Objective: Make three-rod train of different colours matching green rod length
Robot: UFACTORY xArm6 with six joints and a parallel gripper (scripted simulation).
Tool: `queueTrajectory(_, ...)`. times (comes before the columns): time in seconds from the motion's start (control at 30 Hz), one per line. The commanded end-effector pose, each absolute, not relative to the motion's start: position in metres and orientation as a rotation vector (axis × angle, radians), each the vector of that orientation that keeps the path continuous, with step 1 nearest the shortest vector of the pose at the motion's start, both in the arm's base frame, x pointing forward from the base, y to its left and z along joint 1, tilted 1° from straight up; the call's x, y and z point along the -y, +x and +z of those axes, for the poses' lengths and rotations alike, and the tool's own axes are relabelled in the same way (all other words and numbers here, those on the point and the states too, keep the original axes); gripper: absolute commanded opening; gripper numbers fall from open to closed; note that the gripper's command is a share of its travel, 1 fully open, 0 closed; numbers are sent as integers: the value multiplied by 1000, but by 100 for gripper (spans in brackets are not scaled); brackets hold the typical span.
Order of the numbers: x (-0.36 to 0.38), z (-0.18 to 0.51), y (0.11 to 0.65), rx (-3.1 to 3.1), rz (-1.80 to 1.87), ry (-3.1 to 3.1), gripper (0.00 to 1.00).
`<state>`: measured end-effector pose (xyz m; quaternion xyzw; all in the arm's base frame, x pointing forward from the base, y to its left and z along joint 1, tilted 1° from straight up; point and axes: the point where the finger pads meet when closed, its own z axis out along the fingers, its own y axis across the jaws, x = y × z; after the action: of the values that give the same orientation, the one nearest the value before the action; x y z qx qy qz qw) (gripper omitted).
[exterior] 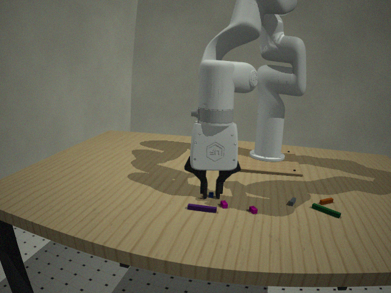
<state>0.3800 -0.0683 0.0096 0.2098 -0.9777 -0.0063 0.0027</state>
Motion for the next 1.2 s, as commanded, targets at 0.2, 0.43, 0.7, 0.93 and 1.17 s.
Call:
queueTrajectory(0.2, 69, 11, 381, 3070, -18, 659, 24)
queueTrajectory(0.43, 69, 11, 381, 3070, -18, 659, 24)
queueTrajectory(0.7, 69, 11, 381, 3070, -18, 659, 24)
queueTrajectory(0.93, 69, 11, 381, 3070, -18, 659, 4)
queueTrajectory(1.17, 69, 11, 381, 3070, -18, 659, 4)
